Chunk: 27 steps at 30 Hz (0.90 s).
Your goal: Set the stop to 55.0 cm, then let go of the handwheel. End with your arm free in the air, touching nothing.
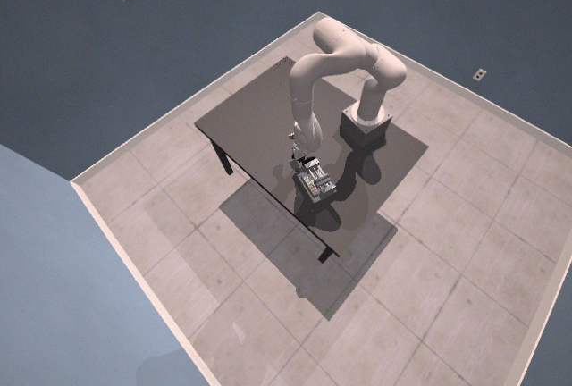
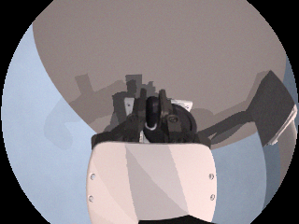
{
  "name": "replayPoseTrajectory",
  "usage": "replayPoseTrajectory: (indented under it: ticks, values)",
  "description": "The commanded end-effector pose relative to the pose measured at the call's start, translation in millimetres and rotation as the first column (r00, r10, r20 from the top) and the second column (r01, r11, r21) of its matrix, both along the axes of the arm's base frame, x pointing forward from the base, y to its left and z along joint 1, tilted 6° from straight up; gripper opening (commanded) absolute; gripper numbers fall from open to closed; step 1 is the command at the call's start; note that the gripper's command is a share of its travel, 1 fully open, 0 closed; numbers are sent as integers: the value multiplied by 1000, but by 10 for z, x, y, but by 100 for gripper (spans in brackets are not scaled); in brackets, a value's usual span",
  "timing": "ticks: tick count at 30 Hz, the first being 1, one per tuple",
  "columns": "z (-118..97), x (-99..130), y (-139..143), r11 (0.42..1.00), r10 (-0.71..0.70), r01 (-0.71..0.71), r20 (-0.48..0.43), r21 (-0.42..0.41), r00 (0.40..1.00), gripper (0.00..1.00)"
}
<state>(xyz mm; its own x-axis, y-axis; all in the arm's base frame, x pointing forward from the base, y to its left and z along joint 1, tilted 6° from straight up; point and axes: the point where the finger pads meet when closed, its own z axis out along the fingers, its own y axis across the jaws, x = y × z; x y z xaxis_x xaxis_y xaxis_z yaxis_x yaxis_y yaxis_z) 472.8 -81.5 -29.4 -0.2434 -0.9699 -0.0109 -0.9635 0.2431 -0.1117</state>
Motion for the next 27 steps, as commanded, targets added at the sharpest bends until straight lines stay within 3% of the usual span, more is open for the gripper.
replayPoseTrajectory:
  ticks: [1,18,27]
  values:
    - [-55,13,-2,1000,0,0,-1,0,1000,6]
    - [-332,-87,26,1000,0,0,-1,0,1000,6]
    - [-409,-267,72,1000,0,0,-1,0,1000,6]
